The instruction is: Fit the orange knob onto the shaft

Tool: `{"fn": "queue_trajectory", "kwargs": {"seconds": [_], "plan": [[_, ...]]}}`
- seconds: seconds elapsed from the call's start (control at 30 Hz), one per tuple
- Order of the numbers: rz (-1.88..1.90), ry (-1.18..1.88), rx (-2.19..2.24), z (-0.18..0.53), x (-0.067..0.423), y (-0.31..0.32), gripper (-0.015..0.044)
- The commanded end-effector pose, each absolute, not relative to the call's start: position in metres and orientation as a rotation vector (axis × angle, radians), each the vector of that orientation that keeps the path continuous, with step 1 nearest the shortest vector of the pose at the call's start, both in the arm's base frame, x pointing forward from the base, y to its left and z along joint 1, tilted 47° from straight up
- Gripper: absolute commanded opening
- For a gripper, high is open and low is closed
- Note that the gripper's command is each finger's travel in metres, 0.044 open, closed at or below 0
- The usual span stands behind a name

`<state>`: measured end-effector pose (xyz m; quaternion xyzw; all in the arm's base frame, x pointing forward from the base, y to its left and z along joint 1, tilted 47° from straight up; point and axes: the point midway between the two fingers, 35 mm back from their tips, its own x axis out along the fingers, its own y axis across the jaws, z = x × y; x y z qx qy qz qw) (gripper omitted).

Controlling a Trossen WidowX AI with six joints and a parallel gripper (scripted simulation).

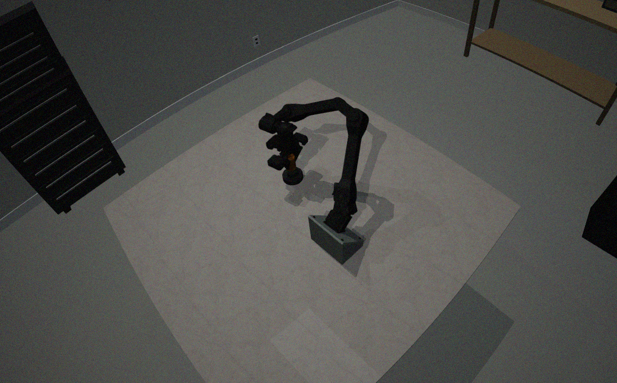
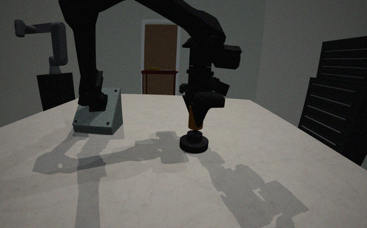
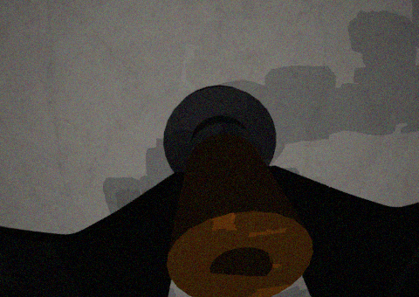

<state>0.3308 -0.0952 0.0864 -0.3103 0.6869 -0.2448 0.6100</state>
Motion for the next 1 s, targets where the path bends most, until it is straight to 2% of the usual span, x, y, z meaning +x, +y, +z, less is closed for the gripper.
{"fn": "queue_trajectory", "kwargs": {"seconds": [0.0, 0.47, 0.7, 0.97], "plan": [[-0.562, 1.587, -0.720, 0.0861, 0.3291, -0.0965, 0.0000], [-0.562, 1.587, -0.720, 0.0897, 0.3301, -0.0935, 0.0000], [-0.407, 1.658, -0.869, 0.0890, 0.3324, -0.0941, 0.0000], [-0.399, 1.661, -0.876, 0.0867, 0.3341, -0.0948, 0.0000]]}}
